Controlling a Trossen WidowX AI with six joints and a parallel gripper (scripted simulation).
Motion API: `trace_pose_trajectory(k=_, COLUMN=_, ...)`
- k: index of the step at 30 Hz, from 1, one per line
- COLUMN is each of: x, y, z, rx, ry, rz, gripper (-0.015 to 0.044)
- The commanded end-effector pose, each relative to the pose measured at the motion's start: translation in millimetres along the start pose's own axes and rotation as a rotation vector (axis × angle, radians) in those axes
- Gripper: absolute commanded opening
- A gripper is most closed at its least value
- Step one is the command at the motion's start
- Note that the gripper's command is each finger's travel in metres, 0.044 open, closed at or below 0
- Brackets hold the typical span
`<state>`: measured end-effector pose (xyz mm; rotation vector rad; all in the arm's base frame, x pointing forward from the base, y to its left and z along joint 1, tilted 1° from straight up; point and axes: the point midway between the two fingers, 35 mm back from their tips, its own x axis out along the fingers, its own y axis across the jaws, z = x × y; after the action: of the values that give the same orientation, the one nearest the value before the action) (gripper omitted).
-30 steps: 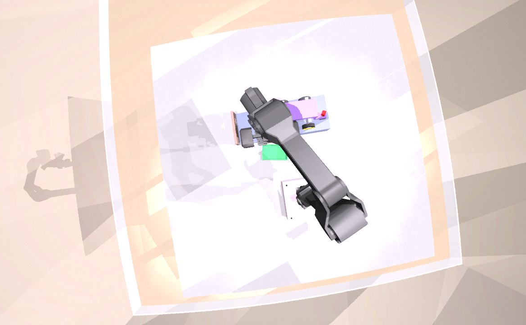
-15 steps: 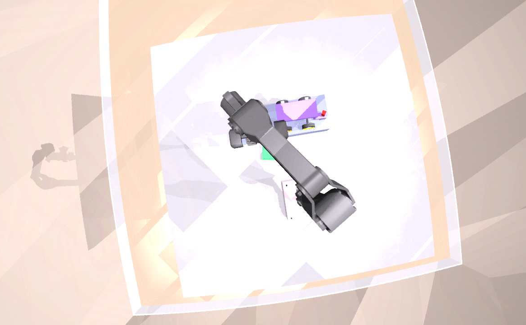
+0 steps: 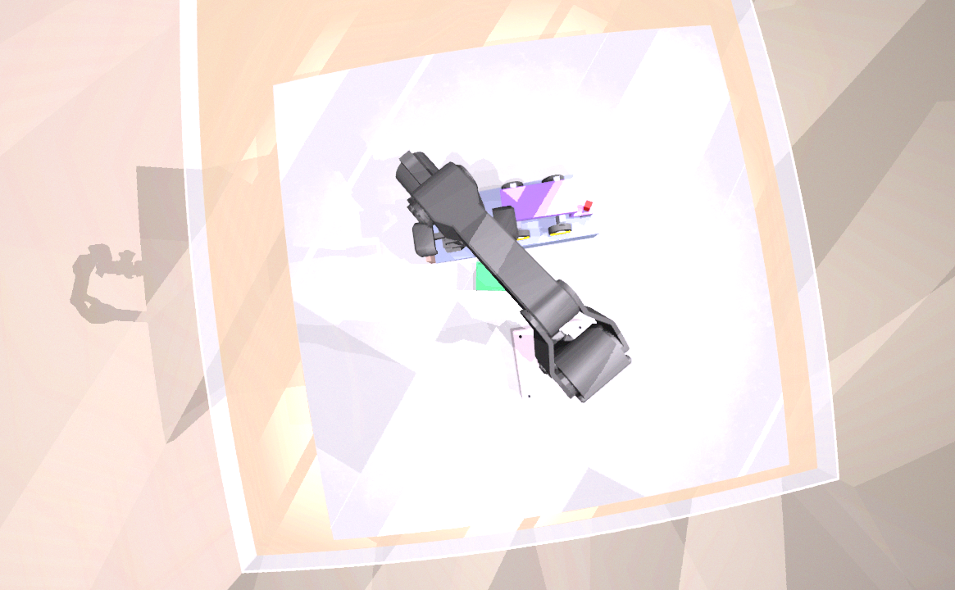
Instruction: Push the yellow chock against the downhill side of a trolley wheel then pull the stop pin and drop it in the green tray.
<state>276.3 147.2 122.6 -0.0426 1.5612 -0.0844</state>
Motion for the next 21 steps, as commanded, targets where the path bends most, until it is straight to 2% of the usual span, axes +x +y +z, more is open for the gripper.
trace_pose_trajectory(k=1, x=0, y=1, z=7, rx=-0.003, ry=-0.008, rz=-0.001, gripper=0.0000)
trace_pose_trajectory(k=21, x=43, y=2, z=8, rx=-0.003, ry=-0.008, rz=-0.002, gripper=0.0000)
